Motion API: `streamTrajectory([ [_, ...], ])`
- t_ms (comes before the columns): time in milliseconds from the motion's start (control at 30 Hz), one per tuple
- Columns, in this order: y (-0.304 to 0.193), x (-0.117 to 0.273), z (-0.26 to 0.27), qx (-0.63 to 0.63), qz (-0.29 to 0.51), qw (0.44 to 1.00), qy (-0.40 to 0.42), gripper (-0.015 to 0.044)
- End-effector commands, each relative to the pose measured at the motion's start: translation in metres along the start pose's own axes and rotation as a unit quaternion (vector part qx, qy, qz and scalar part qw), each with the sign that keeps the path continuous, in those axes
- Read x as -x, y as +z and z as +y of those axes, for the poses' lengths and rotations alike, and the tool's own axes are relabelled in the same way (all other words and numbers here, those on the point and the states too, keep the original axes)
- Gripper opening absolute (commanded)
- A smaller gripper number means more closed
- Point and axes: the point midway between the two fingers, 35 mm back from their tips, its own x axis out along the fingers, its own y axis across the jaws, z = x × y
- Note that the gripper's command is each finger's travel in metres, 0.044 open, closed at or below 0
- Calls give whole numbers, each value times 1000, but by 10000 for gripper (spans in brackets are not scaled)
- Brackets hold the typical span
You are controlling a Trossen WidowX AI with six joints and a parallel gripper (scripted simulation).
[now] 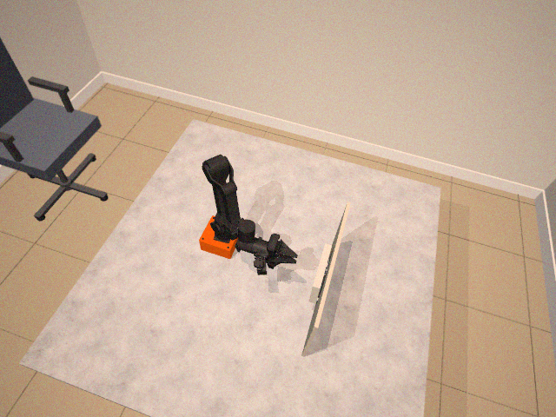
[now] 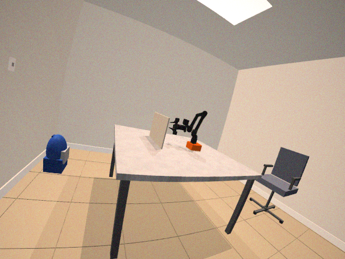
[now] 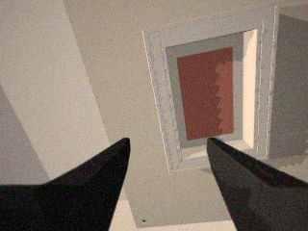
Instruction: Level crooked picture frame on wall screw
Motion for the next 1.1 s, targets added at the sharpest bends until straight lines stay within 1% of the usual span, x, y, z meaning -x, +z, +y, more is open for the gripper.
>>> streamTrajectory([
  [0,0,1,1,0,0,1000,0,260],
  [333,11,47,32,-1,-2,1000,5,260],
  [667,-2,91,40,-11,-2,1000,-4,260],
  [1067,-6,96,40,-8,2,1000,-6,260],
])
